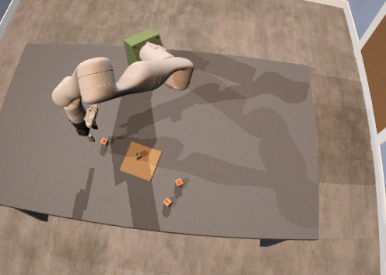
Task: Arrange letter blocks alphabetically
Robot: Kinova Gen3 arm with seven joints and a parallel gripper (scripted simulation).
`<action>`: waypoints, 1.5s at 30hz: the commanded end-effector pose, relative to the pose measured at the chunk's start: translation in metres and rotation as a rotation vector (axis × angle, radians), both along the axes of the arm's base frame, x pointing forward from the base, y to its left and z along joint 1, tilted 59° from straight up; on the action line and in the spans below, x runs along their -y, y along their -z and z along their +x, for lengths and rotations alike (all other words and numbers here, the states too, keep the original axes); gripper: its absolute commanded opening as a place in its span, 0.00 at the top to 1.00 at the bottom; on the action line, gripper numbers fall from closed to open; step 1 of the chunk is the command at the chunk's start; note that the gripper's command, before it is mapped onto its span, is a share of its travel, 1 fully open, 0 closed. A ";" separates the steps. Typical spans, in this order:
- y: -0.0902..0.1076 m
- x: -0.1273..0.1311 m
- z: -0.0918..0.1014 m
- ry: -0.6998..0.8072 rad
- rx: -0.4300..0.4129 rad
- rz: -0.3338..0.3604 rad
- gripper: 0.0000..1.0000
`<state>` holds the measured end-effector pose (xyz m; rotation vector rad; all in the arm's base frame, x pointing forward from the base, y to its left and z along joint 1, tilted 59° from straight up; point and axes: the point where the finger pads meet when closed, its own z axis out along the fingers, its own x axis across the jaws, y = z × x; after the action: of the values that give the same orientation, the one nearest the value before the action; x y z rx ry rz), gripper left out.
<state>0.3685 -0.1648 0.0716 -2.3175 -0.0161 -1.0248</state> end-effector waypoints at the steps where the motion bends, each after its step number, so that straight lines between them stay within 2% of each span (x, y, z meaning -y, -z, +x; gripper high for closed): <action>1: 0.001 0.000 -0.001 -0.001 -0.003 0.006 0.00; 21: -0.003 0.000 0.000 -0.004 0.008 -0.007 0.00; 25: -0.030 -0.007 -0.001 -0.031 0.067 -0.044 0.00; 29: -0.081 -0.027 -0.009 -0.106 0.180 -0.151 0.00; 35: -0.131 -0.066 -0.028 -0.226 0.301 -0.305 0.00; 36: -0.136 -0.073 -0.032 -0.248 0.317 -0.331 0.00; 38: -0.136 -0.073 -0.032 -0.248 0.317 -0.331 0.00; 41: -0.151 -0.098 -0.045 -0.323 0.363 -0.413 0.00; 45: -0.157 -0.116 -0.055 -0.378 0.387 -0.468 0.00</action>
<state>0.3227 -0.0500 0.2207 -2.2863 -0.8414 -1.3317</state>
